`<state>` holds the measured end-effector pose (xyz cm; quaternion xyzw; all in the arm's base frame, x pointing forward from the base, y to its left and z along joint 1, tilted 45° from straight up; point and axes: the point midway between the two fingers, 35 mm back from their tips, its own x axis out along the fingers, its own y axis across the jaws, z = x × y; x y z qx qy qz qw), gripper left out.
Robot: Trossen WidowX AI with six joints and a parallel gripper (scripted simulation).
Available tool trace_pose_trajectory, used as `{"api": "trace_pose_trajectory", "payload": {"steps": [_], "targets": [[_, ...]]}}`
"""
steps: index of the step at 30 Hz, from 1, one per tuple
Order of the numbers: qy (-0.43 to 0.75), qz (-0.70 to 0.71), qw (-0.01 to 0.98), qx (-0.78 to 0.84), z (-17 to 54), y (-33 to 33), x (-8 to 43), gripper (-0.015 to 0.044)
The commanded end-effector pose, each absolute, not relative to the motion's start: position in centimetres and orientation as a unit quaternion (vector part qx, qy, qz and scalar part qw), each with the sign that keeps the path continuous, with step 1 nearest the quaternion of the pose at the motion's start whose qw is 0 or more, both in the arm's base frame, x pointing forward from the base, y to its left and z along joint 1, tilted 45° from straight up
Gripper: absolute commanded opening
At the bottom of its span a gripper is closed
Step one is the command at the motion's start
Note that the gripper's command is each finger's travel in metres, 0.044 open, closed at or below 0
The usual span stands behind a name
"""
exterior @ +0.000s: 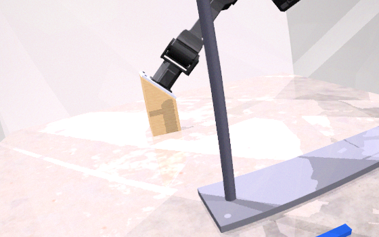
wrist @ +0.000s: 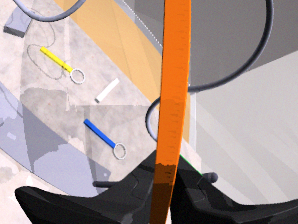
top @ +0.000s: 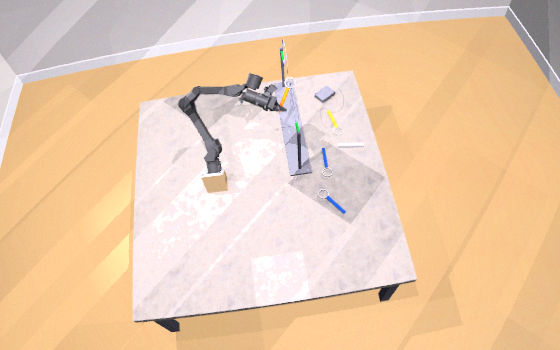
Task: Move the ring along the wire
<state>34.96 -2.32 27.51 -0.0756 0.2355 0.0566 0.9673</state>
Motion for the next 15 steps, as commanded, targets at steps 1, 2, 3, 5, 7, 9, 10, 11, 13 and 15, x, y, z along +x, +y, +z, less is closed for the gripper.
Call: {"api": "trace_pose_trajectory", "payload": {"steps": [1, 2, 3, 5, 7, 9, 10, 11, 13, 15], "targets": [[0.236, 0.070, 0.969, -0.029, 27.3, -1.8, 34.9, -0.0150], [0.235, 0.073, 0.969, -0.019, 27.3, -1.7, 34.9, -0.0150], [0.235, 0.075, 0.969, -0.009, 27.3, -1.5, 34.9, -0.0150], [0.234, 0.081, 0.969, 0.010, 27.2, -1.3, 34.9, -0.0150], [0.233, 0.087, 0.968, 0.030, 27.2, -1.0, 34.9, -0.0150], [0.232, 0.092, 0.967, 0.050, 27.3, -0.8, 34.9, -0.0150], [0.232, 0.095, 0.966, 0.060, 27.3, -0.7, 34.9, -0.0150], [0.231, 0.097, 0.966, 0.069, 27.3, -0.6, 34.9, -0.0150], [0.230, 0.103, 0.964, 0.089, 27.3, -0.3, 34.9, -0.0150], [0.229, 0.108, 0.961, 0.109, 27.3, -0.1, 34.9, -0.0150]]}}
